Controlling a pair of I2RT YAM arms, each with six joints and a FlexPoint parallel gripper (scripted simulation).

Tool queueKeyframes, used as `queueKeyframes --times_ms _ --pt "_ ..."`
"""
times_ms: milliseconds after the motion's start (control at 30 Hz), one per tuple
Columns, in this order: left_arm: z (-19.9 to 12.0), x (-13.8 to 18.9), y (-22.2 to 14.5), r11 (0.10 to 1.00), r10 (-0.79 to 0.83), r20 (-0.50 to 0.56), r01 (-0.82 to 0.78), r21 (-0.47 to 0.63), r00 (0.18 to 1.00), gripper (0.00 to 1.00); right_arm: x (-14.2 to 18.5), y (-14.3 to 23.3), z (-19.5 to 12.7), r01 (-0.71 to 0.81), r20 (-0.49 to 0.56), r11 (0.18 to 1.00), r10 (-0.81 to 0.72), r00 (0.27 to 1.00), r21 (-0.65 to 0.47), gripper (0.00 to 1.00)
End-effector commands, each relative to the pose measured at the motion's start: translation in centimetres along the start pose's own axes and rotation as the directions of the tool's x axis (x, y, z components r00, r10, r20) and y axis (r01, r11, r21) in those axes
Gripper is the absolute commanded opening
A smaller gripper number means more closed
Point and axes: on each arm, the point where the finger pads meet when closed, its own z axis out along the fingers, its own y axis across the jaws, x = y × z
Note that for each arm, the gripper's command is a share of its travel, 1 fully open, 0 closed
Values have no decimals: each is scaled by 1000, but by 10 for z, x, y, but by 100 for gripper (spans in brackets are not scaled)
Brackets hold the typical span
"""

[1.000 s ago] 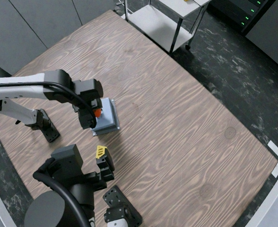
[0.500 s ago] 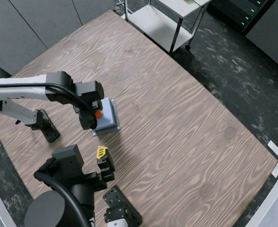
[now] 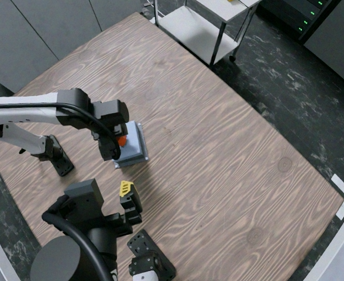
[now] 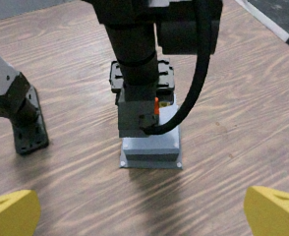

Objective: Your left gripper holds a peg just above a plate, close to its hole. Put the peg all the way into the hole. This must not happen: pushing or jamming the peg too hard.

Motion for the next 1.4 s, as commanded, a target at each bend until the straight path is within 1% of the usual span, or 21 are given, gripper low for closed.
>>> queueKeyframes --times_ms 0,167,467,533,1000,1167,1367 --pt "-13 -2 13 998 0 -2 0 -59 1000 35 -14 -1 -11 -6 49 1000 6 999 9 100" --pt "-9 -4 14 998 -4 12 5 -56 1000 35 -14 -1 -11 -6 49 1000 6 999 9 100" --pt "-5 -3 7 998 3 0 -3 -66 1000 35 -14 -1 -11 -6 49 1000 6 999 9 100" --pt "1 -4 7 999 4 -2 -4 -51 1000 35 -14 -1 -11 -6 49 1000 6 999 9 100" --pt "9 -4 7 999 2 -4 -2 -52 1000 35 -14 -1 -11 -6 49 1000 6 999 9 100" --pt "17 -4 6 999 2 -7 -2 -35 1000 35 -14 -1 -11 -6 49 1000 6 999 9 100" --pt "15 -5 7 999 2 -4 -2 -52 1000 35 -14 -1 -11 -6 49 1000 6 999 9 100"
